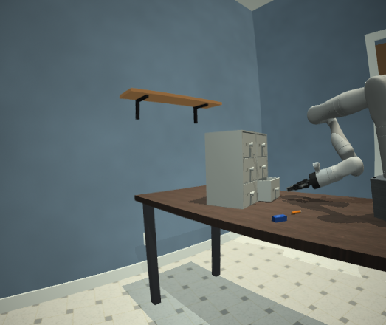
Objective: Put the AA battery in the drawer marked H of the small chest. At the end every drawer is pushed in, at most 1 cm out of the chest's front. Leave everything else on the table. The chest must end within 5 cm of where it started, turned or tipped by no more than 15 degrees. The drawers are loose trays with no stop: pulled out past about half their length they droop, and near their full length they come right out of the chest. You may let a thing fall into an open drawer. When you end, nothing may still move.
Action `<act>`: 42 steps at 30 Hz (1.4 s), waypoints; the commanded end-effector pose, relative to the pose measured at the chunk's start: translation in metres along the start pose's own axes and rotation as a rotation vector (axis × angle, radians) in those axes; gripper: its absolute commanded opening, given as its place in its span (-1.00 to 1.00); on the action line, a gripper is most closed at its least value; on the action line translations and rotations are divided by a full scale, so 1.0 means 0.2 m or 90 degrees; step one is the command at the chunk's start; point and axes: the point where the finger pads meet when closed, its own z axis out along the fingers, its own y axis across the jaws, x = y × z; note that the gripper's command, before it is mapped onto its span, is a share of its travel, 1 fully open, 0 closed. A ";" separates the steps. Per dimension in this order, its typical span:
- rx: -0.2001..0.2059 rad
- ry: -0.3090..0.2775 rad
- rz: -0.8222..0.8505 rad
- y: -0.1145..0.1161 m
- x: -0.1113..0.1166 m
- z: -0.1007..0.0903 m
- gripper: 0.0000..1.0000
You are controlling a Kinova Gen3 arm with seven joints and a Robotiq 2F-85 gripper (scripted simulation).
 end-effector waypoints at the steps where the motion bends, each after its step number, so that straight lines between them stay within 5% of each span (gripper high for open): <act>1: 0.000 0.001 -0.001 0.00 0.00 0.00 -1.00; 42: 0.000 0.001 -0.001 0.00 0.05 0.14 -1.00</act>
